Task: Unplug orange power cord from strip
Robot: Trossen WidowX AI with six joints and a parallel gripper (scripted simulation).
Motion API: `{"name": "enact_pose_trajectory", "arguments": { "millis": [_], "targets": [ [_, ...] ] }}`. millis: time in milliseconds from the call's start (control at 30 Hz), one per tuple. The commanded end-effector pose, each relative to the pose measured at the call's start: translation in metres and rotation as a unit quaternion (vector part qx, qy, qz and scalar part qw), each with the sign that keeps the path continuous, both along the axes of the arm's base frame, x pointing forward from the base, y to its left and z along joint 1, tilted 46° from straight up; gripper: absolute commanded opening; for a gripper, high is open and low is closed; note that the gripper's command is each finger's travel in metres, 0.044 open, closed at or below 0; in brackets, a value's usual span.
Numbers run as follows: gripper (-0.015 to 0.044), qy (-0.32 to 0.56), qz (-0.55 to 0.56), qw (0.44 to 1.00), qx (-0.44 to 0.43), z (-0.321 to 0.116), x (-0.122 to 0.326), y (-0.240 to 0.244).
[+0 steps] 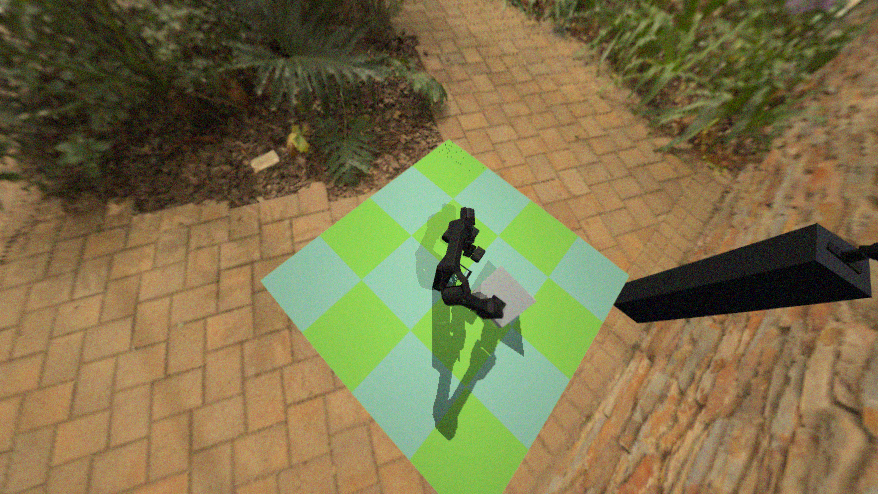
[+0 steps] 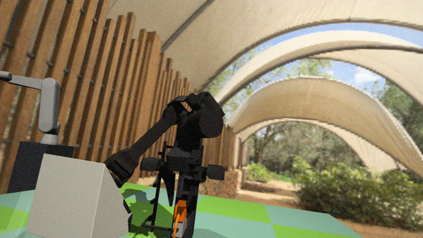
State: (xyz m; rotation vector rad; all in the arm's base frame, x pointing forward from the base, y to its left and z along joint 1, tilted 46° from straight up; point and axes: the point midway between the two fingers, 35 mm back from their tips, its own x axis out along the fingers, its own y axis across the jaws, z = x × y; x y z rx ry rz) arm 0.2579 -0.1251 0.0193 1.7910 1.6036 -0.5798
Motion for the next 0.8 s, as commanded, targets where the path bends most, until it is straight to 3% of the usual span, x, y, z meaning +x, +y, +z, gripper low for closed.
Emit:
{"name": "enact_pose_trajectory", "arguments": {
  "millis": [0, 767],
  "targets": [
    [0.0160, -0.001, 0.000, 1.000, -0.003, 0.006, -0.001, 0.004],
    [0.0160, -0.001, 0.000, 1.000, -0.002, 0.028, -0.005, 0.027]
  ]
}}
